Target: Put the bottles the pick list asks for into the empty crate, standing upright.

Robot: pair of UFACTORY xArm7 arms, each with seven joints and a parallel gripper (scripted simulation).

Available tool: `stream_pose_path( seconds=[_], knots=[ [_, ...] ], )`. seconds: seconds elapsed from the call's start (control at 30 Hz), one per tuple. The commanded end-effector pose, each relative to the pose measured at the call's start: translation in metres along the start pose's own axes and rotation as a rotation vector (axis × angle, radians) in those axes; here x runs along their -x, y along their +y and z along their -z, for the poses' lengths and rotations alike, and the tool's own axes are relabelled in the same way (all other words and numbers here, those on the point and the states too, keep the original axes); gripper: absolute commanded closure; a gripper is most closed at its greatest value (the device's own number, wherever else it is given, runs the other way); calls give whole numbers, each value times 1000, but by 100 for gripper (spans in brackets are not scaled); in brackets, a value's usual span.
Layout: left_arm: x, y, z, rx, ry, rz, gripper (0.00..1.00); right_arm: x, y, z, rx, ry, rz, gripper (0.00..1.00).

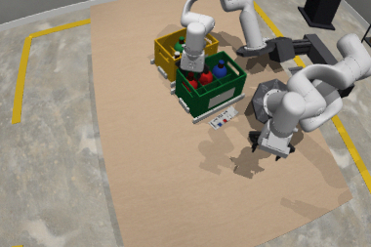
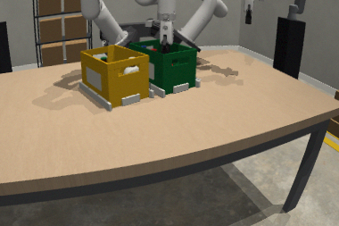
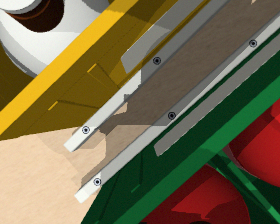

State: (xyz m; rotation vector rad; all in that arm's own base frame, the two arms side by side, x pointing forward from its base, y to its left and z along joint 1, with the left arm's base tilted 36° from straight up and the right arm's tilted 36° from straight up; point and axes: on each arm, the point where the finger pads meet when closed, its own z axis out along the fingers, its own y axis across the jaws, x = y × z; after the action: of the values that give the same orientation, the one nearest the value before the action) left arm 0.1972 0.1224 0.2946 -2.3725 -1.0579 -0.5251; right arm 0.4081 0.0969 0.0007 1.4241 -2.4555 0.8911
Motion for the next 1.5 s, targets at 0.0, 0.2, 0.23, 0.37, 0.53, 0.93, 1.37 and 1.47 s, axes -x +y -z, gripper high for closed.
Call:
stream_pose_path(
  seconds=[0.0, 0.2, 0.23, 0.37, 0.53, 0.93, 1.37, 1.47],
  knots=[
    [-1, 0, 1, 1, 3, 1, 0, 1, 0, 1, -1, -3, 0, 35],
    [-1, 0, 1, 1, 3, 1, 0, 1, 0, 1, -1, -3, 0, 35],
    [-1, 0, 1, 1, 3, 1, 0, 1, 0, 1, -1, -3, 0, 35],
    [-1, 0, 1, 1, 3, 1, 0, 1, 0, 1, -1, -3, 0, 35],
    [-1, 0, 1, 1, 3, 1, 0, 1, 0, 1, -1, -3, 0, 35],
    [-1, 0, 1, 1, 3, 1, 0, 1, 0, 17, -1, -3, 0, 35],
    [-1, 0, 1, 1, 3, 1, 0, 1, 0, 46, -1, -3, 0, 35],
    [-1, 0, 1, 1, 3, 1, 0, 1, 0, 54, -1, -3, 0, 35]
  ],
)
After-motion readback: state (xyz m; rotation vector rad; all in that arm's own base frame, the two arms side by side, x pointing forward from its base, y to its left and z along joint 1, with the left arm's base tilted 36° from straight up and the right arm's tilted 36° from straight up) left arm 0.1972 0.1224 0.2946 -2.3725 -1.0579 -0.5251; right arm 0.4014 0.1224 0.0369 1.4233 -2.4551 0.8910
